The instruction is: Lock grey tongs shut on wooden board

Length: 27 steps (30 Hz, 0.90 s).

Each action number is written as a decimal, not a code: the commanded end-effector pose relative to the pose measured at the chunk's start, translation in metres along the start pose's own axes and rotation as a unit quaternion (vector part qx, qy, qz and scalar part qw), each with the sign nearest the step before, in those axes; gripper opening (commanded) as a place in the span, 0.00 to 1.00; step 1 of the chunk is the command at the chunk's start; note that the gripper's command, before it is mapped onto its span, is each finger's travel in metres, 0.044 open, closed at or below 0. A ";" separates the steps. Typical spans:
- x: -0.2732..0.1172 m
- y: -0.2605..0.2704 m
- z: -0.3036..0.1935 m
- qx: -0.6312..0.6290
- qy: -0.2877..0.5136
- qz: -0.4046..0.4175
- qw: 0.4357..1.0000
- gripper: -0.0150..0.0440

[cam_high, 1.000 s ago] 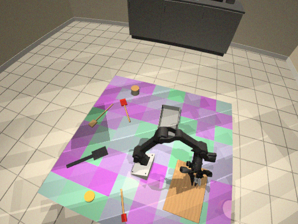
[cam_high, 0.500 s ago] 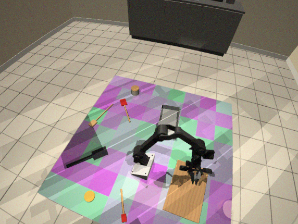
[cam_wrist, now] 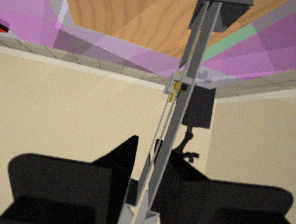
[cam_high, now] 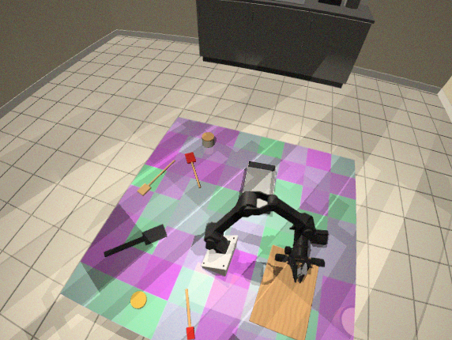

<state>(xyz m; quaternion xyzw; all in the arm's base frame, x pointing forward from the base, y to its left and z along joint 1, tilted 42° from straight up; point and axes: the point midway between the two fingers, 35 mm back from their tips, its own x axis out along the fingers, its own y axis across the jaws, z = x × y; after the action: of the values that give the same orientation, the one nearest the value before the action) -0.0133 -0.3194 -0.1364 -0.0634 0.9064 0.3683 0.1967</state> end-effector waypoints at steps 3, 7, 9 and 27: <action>-0.002 0.000 -0.005 0.007 0.005 -0.004 1.000 0.00; -0.002 0.000 -0.005 0.007 0.005 -0.004 1.000 0.00; -0.002 0.000 -0.005 0.007 0.005 -0.004 1.000 0.00; 0.028 0.000 0.002 -0.012 -0.302 0.037 0.953 0.00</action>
<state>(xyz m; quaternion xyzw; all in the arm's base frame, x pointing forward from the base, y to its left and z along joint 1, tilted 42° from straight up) -0.0356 -0.3150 -0.1472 0.0602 0.8278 0.3903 0.3985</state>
